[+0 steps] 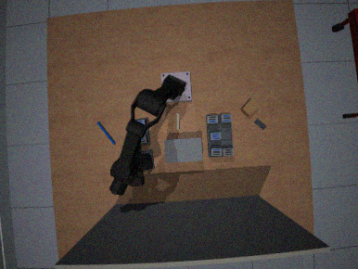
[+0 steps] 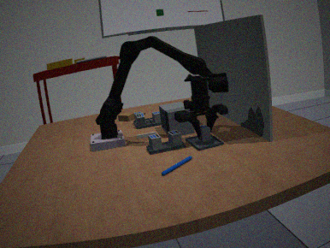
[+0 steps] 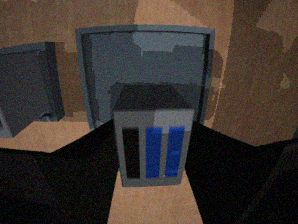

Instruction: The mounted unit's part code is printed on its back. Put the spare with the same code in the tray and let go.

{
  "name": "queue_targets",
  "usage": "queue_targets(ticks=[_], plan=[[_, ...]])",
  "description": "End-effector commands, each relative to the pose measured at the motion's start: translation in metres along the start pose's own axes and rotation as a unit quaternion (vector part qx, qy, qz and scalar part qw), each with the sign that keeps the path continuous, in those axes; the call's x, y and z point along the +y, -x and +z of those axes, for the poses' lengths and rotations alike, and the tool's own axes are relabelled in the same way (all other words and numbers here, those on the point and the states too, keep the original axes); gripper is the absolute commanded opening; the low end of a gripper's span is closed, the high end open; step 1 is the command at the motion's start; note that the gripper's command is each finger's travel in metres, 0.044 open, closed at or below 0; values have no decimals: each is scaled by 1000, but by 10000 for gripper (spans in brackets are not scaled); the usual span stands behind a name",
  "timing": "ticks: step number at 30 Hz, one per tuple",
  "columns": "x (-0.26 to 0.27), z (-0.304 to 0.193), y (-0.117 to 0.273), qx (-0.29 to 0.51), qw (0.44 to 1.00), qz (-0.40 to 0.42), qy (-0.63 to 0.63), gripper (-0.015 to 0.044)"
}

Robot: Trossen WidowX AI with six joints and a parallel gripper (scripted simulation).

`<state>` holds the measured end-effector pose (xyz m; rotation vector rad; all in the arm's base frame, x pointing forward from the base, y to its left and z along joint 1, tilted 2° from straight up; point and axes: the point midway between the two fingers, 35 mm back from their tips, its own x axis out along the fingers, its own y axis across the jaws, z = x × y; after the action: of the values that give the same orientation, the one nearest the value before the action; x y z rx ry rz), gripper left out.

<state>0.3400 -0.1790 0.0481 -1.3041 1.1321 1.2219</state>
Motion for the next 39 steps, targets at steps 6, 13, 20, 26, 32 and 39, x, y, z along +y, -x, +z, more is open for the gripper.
queue_targets(ticks=[6, 13, 20, 26, 32, 39], plan=[[0, 0, 0, 0, 1000, 0, 0, 236], [0, 0, 0, 0, 1000, 0, 0, 420], [-4, -2, 69, -1, 1000, -1, -1, 440], [0, 1, 107, -1, 1000, -1, -2, 440], [-2, -2, 105, 7, 1000, -10, -3, 440], [-2, -2, 105, 7, 1000, -10, -3, 440]])
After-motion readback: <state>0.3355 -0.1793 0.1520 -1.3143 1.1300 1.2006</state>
